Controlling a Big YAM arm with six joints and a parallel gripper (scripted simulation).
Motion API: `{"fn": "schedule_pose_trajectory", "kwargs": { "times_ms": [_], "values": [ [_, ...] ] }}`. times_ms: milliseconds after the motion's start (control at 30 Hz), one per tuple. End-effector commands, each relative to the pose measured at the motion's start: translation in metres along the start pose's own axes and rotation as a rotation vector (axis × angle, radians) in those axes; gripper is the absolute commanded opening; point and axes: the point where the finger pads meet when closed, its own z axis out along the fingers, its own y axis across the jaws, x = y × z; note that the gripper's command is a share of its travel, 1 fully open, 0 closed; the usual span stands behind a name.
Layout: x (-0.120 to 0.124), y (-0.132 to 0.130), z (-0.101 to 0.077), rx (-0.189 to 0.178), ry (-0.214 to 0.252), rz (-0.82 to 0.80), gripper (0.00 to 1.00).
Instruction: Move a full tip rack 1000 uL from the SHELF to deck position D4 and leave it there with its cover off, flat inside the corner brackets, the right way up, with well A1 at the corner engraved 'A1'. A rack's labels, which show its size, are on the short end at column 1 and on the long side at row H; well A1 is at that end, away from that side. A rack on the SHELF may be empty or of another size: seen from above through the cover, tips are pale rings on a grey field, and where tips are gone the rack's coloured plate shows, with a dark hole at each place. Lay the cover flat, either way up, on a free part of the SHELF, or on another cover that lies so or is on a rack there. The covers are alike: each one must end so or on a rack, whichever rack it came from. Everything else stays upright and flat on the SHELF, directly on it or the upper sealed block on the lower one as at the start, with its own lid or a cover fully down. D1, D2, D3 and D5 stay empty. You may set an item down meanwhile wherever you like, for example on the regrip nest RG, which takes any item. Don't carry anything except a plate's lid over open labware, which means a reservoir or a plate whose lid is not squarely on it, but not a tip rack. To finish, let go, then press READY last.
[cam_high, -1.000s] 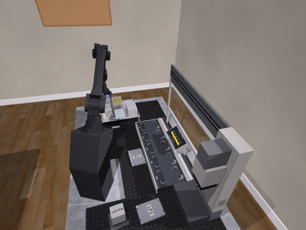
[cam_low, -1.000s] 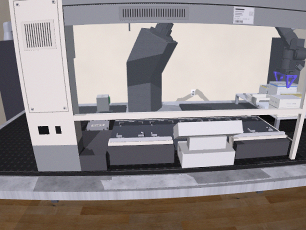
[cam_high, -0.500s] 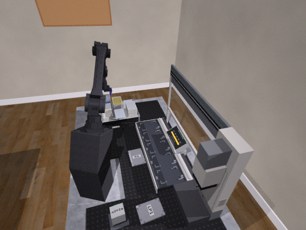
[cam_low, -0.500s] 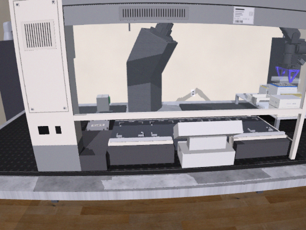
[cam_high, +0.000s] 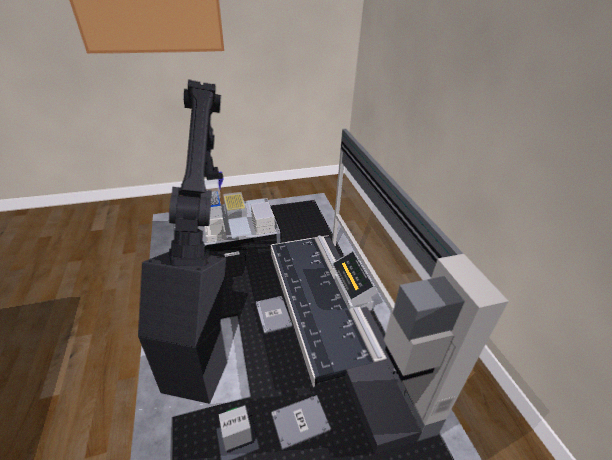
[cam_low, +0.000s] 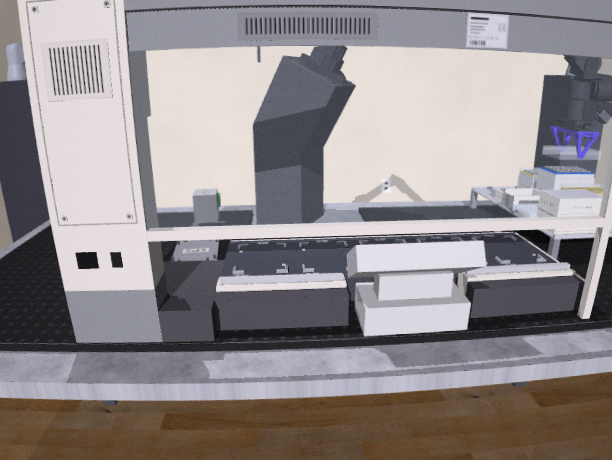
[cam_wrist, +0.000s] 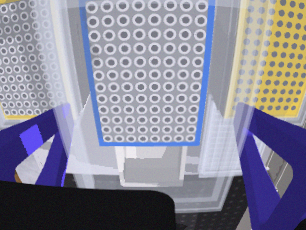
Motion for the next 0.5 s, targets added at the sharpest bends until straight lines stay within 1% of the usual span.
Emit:
{"fn": "schedule_pose_trajectory", "kwargs": {
  "times_ms": [0, 67, 167, 233, 300, 333, 467],
  "values": [
    [-0.021, 0.007, -0.040, 0.000, -0.055, -0.004, 0.00],
    [-0.016, 0.008, -0.041, -0.002, -0.046, -0.003, 0.00],
    [-0.019, 0.007, -0.048, -0.001, -0.052, -0.002, 0.00],
    [-0.016, 0.008, -0.049, -0.002, -0.045, -0.003, 0.00],
    [-0.024, 0.006, -0.058, 0.001, -0.064, 0.001, 0.00],
    [-0.025, 0.006, -0.061, 0.001, -0.065, 0.001, 0.00],
    [-0.019, 0.007, -0.063, -0.001, -0.053, -0.001, 0.00]
  ]
}}
